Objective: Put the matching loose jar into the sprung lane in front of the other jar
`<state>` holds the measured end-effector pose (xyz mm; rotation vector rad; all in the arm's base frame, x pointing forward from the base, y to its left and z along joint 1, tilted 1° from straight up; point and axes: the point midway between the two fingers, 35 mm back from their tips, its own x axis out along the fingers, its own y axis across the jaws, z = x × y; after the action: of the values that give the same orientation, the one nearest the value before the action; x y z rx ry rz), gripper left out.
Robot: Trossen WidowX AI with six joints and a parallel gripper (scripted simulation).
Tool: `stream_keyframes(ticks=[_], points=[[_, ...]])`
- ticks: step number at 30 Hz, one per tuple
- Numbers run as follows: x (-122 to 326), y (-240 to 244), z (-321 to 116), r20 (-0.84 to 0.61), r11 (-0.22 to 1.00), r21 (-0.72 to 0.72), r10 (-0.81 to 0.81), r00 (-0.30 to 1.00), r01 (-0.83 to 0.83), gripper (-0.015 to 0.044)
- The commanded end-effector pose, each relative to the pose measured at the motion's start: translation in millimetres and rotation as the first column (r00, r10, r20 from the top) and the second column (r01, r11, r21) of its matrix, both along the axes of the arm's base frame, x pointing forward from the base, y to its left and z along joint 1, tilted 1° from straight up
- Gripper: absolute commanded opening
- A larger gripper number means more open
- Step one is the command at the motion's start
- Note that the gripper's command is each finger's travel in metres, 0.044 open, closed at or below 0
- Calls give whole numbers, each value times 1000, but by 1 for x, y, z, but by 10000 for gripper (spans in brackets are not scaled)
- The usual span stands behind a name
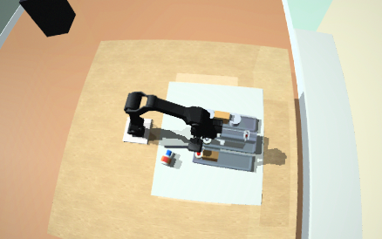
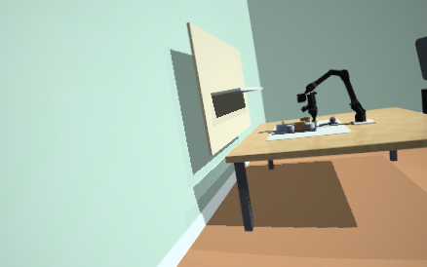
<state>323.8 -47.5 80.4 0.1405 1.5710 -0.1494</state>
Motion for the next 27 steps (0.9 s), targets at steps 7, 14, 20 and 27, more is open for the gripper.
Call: stream_keyframes(ticks=[7, 14, 20, 27], points=[[10, -1, 3, 22, 1000, -1, 2, 1000, -1, 0], [12, -2, 4, 22, 1000, -1, 2, 1000, -1, 0], [15, -2, 5, 22, 1000, -1, 2, 1000, -1, 0], [17, -3, 5, 22, 1000, -1, 2, 1000, -1, 0]])
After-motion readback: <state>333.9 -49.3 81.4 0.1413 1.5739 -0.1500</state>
